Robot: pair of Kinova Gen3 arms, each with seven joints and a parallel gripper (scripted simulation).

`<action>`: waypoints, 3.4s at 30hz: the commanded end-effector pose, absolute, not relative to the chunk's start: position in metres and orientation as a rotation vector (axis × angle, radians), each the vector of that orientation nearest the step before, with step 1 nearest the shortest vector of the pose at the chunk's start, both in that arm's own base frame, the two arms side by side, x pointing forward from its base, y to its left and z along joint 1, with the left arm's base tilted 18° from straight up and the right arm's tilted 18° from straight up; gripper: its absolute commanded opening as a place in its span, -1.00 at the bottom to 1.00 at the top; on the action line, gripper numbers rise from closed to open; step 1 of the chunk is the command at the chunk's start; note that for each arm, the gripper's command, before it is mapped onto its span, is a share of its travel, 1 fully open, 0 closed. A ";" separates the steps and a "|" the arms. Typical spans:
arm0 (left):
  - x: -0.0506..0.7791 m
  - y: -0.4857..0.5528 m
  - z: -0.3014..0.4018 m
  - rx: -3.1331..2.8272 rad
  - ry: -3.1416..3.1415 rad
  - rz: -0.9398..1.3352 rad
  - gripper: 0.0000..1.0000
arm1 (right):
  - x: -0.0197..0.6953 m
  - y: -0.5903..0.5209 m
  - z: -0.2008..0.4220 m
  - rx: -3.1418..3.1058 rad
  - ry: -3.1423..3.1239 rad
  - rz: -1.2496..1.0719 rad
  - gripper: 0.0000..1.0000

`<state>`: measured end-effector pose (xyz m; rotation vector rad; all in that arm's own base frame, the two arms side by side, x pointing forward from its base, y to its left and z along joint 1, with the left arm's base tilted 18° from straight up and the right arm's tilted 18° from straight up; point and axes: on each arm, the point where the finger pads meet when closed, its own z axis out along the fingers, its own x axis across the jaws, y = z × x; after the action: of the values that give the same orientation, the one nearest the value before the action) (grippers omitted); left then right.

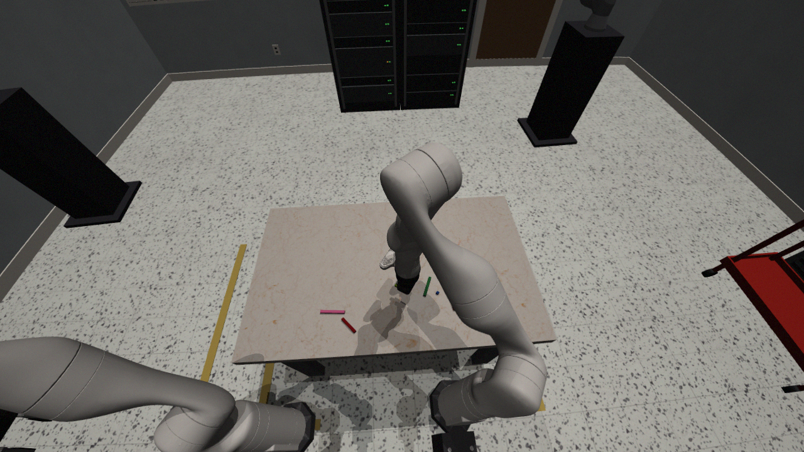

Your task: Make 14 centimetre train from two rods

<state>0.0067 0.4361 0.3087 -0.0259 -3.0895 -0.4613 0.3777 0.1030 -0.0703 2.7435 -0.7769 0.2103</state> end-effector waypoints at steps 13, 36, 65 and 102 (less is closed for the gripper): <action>0.008 0.437 0.309 -0.030 -3.093 -0.464 1.00 | 0.382 0.122 -0.043 2.768 -0.768 0.238 -0.52; 0.008 0.437 0.309 -0.030 -3.093 -0.464 1.00 | 0.495 0.192 -0.059 2.788 -0.639 0.202 -0.52; 0.008 0.437 0.309 -0.030 -3.093 -0.464 1.00 | 0.539 0.220 -0.057 2.805 -0.584 0.216 -0.52; 0.008 0.437 0.309 -0.030 -3.093 -0.464 1.00 | 0.548 0.195 -0.141 2.805 -0.584 0.215 -0.52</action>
<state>0.0067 0.4361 0.3087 -0.0259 -3.0895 -0.4613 0.5445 0.1931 -0.1396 2.7963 -0.5877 0.2095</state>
